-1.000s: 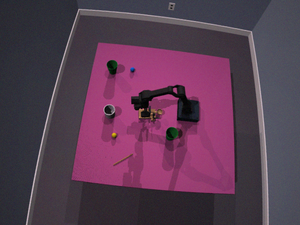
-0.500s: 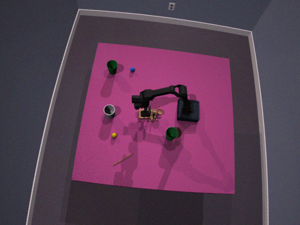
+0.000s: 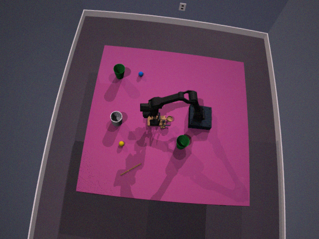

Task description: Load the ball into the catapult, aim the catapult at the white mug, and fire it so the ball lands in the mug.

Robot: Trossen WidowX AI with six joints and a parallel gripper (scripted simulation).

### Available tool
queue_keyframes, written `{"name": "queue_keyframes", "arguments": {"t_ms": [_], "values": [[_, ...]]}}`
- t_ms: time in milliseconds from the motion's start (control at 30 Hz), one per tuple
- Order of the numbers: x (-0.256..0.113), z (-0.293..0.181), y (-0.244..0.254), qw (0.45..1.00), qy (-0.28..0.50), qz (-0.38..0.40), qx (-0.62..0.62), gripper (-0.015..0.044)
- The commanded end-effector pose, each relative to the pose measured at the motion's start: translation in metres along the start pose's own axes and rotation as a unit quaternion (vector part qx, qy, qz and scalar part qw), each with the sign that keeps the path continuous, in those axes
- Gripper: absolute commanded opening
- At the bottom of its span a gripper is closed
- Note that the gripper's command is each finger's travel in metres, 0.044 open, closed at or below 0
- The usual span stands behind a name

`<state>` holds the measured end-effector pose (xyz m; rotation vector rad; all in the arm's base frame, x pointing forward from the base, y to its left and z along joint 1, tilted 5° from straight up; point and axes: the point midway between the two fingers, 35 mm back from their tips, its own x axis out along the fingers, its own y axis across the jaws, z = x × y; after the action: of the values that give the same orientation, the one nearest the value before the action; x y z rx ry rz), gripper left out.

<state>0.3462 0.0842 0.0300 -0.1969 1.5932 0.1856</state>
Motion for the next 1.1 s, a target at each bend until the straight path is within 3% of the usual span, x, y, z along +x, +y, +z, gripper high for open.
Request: {"name": "queue_keyframes", "arguments": {"t_ms": [0, 1067], "values": [[0.013, -0.003, -0.001, 1.000, 0.010, -0.001, 0.003, 0.0440], [0.049, -0.005, -0.001, 1.000, 0.011, -0.001, 0.003, 0.0440]]}}
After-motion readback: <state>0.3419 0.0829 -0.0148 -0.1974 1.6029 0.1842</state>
